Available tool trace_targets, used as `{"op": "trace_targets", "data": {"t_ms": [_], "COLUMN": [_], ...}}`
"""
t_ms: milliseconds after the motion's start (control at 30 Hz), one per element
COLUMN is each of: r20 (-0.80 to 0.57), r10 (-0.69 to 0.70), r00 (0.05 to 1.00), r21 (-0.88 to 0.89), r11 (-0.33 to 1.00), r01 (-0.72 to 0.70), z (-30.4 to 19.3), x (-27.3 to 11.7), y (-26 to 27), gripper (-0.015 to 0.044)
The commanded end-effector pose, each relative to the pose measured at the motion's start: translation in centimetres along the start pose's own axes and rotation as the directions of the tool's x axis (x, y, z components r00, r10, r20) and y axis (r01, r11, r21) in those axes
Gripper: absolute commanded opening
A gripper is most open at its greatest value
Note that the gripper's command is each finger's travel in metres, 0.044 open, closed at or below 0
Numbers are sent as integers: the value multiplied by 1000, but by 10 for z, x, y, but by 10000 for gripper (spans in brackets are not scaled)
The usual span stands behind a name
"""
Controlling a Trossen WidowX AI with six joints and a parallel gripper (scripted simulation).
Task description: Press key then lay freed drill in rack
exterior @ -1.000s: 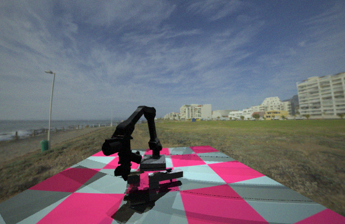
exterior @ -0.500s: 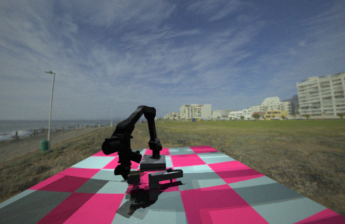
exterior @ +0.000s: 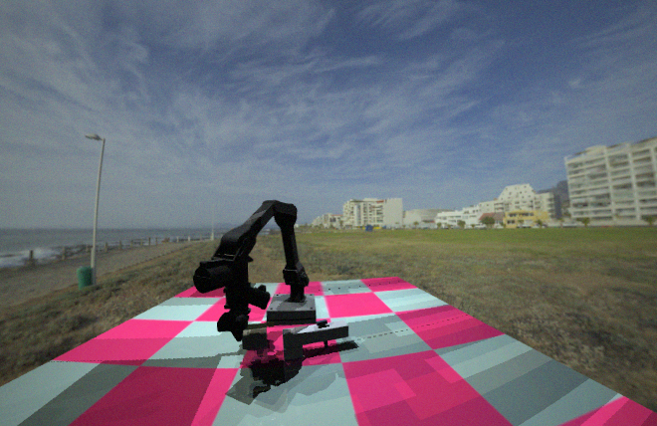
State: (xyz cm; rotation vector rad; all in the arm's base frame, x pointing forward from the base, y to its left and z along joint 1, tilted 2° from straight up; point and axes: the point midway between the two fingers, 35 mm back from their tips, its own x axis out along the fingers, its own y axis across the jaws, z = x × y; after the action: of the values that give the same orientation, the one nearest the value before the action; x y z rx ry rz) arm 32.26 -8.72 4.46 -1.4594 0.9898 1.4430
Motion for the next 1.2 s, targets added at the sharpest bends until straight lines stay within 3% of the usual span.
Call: {"op": "trace_targets", "data": {"t_ms": [0, 1167], "r20": [-4, -5], "r10": [-3, 2], "r00": [1000, 1000], "r21": [2, 2], "r11": [1000, 1000], "r01": [3, -2], "z": [-1, -13], "x": [-3, 2], "y": [-1, 52], "gripper": [0, 0]}}
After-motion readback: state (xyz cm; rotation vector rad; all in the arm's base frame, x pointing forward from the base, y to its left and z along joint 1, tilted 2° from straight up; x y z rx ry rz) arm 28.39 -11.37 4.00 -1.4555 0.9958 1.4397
